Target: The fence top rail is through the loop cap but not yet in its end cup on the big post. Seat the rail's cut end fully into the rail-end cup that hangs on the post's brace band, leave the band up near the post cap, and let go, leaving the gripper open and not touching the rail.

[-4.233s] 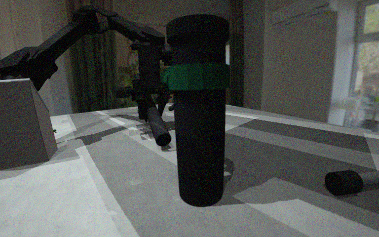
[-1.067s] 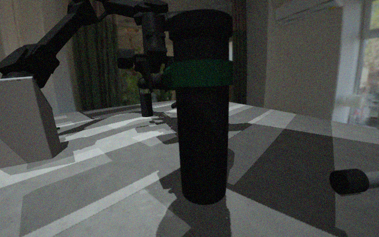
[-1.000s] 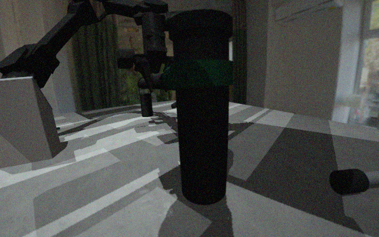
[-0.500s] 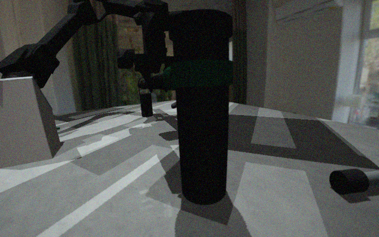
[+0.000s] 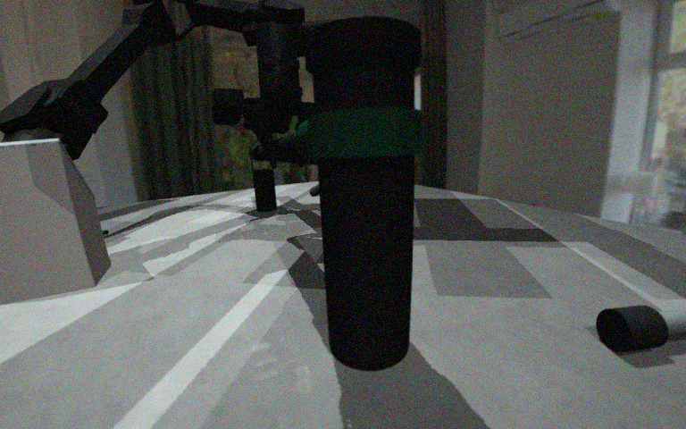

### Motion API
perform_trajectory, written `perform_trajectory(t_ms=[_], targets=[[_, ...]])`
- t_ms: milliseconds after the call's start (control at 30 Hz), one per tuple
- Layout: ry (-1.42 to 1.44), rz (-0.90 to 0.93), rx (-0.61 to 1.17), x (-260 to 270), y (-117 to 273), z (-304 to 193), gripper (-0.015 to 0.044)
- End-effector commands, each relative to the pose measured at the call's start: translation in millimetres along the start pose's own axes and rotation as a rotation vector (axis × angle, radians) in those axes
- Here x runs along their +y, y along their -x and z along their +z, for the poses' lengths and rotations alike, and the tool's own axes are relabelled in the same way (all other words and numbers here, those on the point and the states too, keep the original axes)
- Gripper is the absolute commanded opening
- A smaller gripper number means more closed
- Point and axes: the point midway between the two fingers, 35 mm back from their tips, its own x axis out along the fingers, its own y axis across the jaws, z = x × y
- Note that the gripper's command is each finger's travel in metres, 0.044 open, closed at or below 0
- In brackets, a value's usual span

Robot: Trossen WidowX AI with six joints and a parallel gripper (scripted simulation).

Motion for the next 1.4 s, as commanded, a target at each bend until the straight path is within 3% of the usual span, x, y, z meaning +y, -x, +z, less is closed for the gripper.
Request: perform_trajectory(t_ms=[0,1367], targets=[[0.000,-0.001,0.003,-0.2,0.6,-0.9,0.0000],[0.001,-0.001,0.013,-0.5,2.3,-6.0,0.0000]])
